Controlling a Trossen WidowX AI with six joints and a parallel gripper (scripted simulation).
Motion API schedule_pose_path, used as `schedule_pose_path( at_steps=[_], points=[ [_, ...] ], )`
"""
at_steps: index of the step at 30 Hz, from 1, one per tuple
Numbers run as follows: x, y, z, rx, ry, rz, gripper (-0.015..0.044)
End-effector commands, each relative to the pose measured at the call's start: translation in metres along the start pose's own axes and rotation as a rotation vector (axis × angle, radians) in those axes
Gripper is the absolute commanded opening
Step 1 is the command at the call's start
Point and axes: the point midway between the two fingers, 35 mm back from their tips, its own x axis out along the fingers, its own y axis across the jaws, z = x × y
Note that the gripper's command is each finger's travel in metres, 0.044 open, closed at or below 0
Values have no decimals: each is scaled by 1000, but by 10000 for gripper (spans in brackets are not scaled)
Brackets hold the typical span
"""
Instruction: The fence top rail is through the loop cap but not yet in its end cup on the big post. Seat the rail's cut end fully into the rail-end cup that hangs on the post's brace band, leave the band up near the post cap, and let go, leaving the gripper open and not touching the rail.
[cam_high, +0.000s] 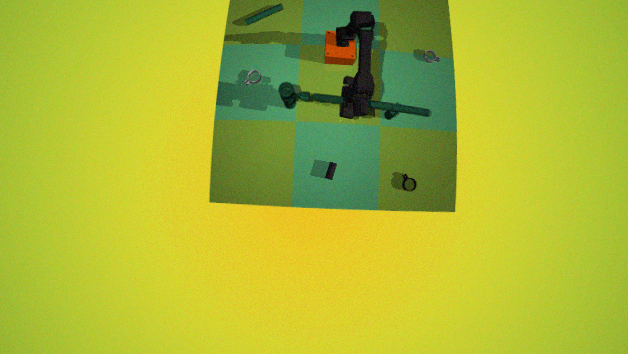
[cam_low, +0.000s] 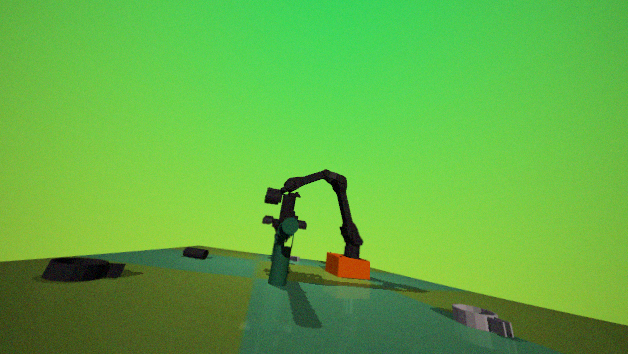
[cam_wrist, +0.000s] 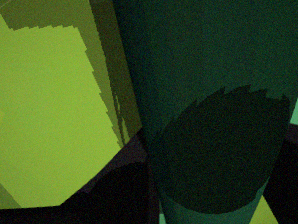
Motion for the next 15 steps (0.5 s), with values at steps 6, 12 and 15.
schedule_pose_path(
  at_steps=[6,12,15],
  points=[
    [0,0,0,-1,-2,-1,0],
    [-2,-1,-2,-1,-2,-1,0],
    [-4,-1,-3,-1,-2,-1,0]
  ],
)
